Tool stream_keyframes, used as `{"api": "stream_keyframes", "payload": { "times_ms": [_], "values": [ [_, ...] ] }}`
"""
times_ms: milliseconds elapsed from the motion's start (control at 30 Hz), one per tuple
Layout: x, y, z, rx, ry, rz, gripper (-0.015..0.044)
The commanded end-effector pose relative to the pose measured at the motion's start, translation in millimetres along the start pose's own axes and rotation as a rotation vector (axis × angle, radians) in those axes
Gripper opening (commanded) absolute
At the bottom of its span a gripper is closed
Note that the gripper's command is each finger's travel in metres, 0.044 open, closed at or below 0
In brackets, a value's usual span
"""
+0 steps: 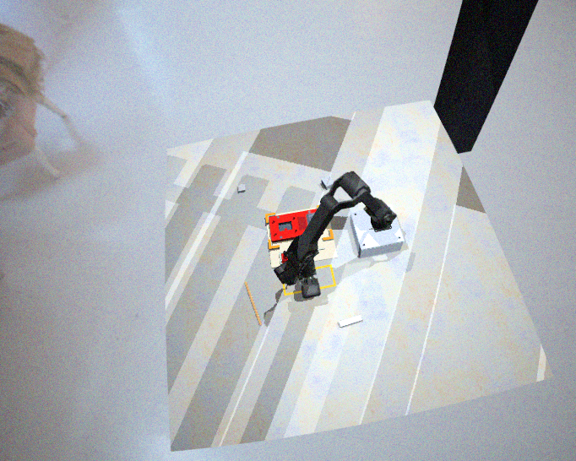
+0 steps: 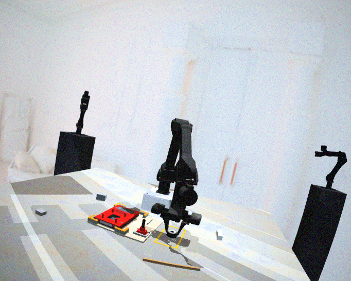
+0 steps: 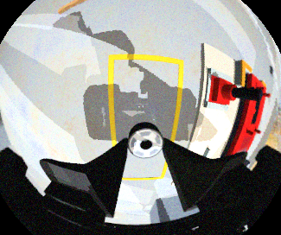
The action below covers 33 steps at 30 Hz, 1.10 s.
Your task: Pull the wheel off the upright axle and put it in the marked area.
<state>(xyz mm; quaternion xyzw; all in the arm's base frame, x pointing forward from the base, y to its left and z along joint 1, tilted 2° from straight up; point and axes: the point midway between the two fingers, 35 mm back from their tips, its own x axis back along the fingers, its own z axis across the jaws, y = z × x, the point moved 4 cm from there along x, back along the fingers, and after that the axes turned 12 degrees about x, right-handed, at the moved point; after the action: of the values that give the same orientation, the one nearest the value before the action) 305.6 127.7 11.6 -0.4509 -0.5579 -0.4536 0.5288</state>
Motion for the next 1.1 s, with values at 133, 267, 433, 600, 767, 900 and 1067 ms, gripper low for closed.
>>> {"api": "stream_keyframes", "payload": {
  "times_ms": [133, 267, 433, 600, 767, 900, 1067],
  "values": [
    [0, 0, 0, 0.0, 0.0, 0.0, 0.0131],
    [0, 0, 0, 0.0, 0.0, 0.0, 0.0236],
    [23, 1, 0, 0.001, -0.001, -0.005, 0.03],
    [60, 0, 0, 0.003, -0.001, -0.011, 0.03],
    [68, -20, -4, 0.005, 0.002, -0.01, 0.0405],
    [91, -55, -11, 0.004, -0.001, -0.007, 0.044],
    [105, -88, -18, 0.003, -0.003, -0.005, 0.044]
  ]
}}
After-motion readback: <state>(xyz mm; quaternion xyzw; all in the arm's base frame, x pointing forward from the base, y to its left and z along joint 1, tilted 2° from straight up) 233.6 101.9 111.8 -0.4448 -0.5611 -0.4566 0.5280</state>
